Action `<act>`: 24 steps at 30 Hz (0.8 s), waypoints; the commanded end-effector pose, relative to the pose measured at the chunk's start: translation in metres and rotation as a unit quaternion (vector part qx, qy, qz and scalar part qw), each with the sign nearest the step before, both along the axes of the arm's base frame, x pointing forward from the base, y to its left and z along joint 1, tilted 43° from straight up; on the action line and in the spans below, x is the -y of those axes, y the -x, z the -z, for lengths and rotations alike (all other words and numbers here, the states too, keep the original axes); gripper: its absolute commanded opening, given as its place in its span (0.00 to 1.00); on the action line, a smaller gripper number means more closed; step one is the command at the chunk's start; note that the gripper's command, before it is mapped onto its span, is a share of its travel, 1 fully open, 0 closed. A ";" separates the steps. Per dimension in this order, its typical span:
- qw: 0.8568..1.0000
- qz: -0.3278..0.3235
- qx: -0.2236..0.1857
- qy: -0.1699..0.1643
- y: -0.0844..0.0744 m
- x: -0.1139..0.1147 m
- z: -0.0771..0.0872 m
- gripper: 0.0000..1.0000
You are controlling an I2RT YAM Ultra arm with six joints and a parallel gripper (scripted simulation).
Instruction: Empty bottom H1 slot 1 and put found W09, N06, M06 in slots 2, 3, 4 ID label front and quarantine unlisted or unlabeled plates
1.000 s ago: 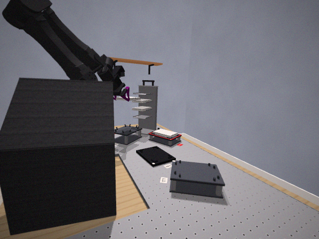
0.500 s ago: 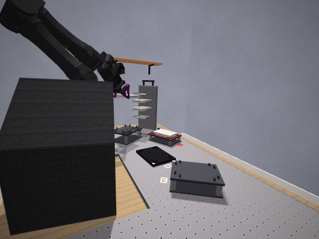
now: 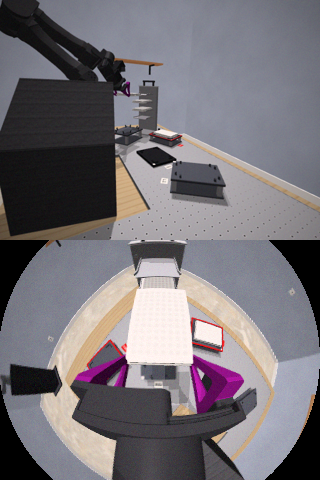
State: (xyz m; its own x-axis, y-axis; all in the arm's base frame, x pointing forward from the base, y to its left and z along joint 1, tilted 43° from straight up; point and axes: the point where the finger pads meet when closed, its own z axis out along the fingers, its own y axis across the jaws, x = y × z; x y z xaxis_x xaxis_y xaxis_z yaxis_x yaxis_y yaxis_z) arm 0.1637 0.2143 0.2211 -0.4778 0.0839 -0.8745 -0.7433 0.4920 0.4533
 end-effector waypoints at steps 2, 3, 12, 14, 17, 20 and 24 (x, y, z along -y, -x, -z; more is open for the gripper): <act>1.000 0.001 0.023 -0.013 0.002 0.008 -0.024 0.85; 1.000 0.001 0.023 -0.013 0.002 0.009 -0.025 0.85; 1.000 0.001 0.023 -0.012 0.003 0.014 -0.030 0.85; 1.000 0.001 0.024 -0.012 0.003 0.015 -0.032 0.85; 1.000 0.001 0.024 -0.012 0.003 0.017 -0.034 0.85; 1.000 0.001 0.024 -0.011 0.003 0.018 -0.034 0.85; 1.000 0.001 0.024 -0.012 0.003 0.018 -0.034 0.85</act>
State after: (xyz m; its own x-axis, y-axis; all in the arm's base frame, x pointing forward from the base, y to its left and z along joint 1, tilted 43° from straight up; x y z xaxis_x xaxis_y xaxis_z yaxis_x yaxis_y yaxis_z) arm 0.1627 0.2020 0.2338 -0.4821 0.0807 -0.8724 -0.7440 0.4881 0.4563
